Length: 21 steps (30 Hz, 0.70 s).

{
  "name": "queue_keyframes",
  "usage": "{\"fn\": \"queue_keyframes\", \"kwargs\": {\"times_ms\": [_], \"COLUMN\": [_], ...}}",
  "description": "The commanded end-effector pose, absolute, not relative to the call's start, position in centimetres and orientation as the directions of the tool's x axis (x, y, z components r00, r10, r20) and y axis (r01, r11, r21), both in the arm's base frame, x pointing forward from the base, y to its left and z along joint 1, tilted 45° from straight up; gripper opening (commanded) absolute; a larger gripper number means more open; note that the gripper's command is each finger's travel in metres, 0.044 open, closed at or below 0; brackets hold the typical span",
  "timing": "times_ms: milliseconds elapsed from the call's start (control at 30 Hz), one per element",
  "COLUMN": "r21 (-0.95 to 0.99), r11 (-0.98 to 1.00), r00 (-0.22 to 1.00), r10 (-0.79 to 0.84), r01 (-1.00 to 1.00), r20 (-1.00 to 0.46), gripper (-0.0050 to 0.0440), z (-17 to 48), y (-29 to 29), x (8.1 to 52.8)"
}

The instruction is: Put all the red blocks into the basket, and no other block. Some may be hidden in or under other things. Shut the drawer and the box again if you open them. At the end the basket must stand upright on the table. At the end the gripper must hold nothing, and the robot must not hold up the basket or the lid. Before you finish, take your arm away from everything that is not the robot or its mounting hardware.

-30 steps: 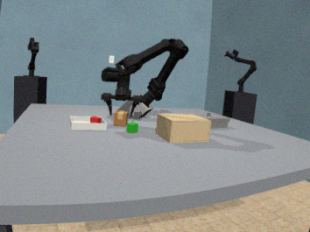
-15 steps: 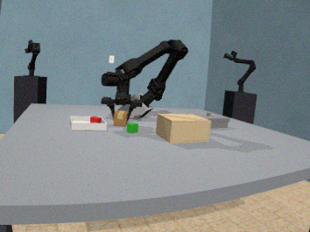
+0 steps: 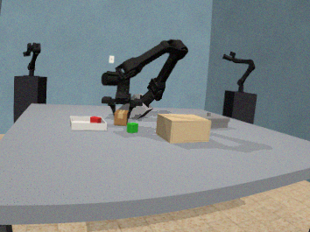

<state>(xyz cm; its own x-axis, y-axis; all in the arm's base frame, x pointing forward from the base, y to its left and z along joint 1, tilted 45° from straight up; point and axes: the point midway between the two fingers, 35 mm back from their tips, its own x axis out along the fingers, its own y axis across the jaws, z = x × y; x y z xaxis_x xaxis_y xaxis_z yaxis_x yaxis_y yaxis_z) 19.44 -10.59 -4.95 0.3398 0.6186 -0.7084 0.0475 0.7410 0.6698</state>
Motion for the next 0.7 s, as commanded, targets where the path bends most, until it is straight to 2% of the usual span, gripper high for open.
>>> {"fn": "queue_keyframes", "kwargs": {"times_ms": [0, 333, 667], "r21": [0.662, 0.662, 0.662], "r11": [0.748, 0.748, 0.748], "r00": [0.344, 0.344, 0.344], "r10": [0.611, 0.611, 0.611], "r01": [0.043, 0.043, 0.043], "r20": [-0.713, -0.713, -0.713], "gripper": [0.0000, 0.0000, 0.0000], "z": [-4.2, -2.9, 1.8], "y": [-11.5, -12.5, -16.6], "x": [19.2, 18.6, 16.3]}}
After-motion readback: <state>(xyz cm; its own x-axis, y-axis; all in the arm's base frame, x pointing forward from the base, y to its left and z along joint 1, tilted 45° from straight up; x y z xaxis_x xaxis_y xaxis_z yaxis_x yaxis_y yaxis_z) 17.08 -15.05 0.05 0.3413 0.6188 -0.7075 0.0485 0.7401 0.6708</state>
